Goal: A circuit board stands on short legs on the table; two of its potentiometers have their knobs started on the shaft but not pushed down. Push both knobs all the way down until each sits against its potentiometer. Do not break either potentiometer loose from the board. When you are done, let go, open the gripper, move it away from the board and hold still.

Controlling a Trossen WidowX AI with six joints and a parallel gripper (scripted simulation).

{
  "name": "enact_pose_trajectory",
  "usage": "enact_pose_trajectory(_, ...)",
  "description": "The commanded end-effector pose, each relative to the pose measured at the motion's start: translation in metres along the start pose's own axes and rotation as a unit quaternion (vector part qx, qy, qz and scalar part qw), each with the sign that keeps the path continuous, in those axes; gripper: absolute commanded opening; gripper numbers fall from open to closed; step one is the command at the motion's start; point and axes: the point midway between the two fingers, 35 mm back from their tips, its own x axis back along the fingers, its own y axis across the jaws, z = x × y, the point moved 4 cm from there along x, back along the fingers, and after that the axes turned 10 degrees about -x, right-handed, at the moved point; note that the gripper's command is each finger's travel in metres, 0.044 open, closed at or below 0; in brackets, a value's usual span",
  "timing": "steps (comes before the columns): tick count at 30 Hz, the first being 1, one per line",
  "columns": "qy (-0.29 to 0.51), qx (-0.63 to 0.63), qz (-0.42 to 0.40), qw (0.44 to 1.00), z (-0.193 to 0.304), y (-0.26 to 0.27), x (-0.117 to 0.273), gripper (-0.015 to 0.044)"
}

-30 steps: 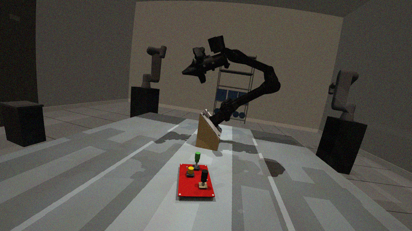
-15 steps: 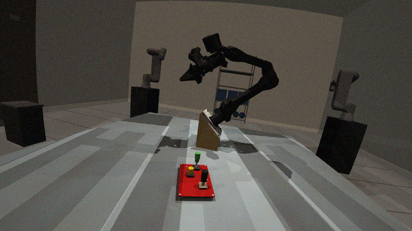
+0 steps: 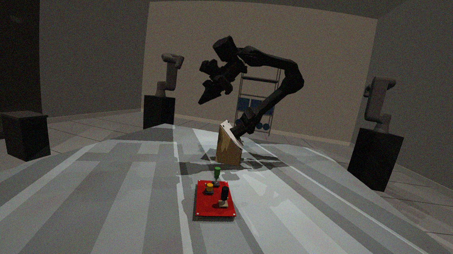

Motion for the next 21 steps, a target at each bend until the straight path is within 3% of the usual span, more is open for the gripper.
enact_pose_trajectory(1,0.040,0.056,-0.003,0.998,0.008,0.015,-0.011,0.0000)
enact_pose_trajectory(21,0.241,0.313,-0.034,0.918,0.070,0.077,-0.069,0.0000)
